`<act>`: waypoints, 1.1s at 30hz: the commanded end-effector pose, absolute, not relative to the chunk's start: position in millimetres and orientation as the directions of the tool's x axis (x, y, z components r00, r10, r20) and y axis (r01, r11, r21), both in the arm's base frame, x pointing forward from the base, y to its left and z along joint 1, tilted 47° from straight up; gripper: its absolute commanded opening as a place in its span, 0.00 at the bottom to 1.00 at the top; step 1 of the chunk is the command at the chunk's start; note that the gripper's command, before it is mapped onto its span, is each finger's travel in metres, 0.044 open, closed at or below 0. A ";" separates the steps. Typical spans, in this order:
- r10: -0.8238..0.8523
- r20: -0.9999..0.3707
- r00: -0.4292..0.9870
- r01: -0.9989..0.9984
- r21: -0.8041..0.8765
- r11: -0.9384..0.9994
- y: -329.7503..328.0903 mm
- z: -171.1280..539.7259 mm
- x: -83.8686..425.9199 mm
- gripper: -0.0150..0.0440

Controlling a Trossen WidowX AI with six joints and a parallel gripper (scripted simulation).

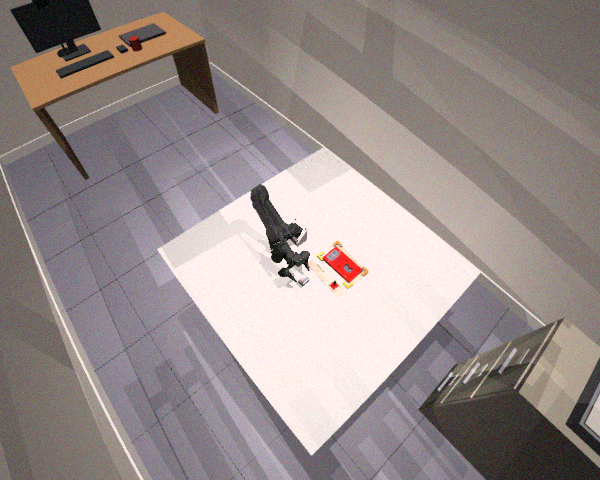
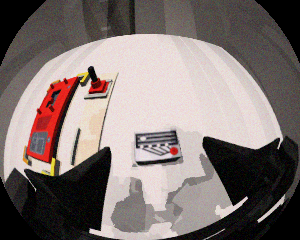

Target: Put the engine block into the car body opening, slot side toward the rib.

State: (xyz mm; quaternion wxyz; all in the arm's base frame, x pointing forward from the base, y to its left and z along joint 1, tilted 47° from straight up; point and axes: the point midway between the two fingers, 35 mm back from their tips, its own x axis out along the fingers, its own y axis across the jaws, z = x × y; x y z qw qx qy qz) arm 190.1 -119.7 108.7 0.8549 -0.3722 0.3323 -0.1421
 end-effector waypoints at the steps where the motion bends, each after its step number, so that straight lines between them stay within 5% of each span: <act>1: -0.489 -0.465 0.738 -0.006 -0.730 0.683 -120.0 107.8 190.5 1.00; 16: -0.489 -0.474 0.732 0.002 -0.716 0.698 -119.8 107.4 190.5 1.00; 33: -0.483 -0.679 0.553 0.308 -0.372 0.876 -116.7 98.9 189.4 1.00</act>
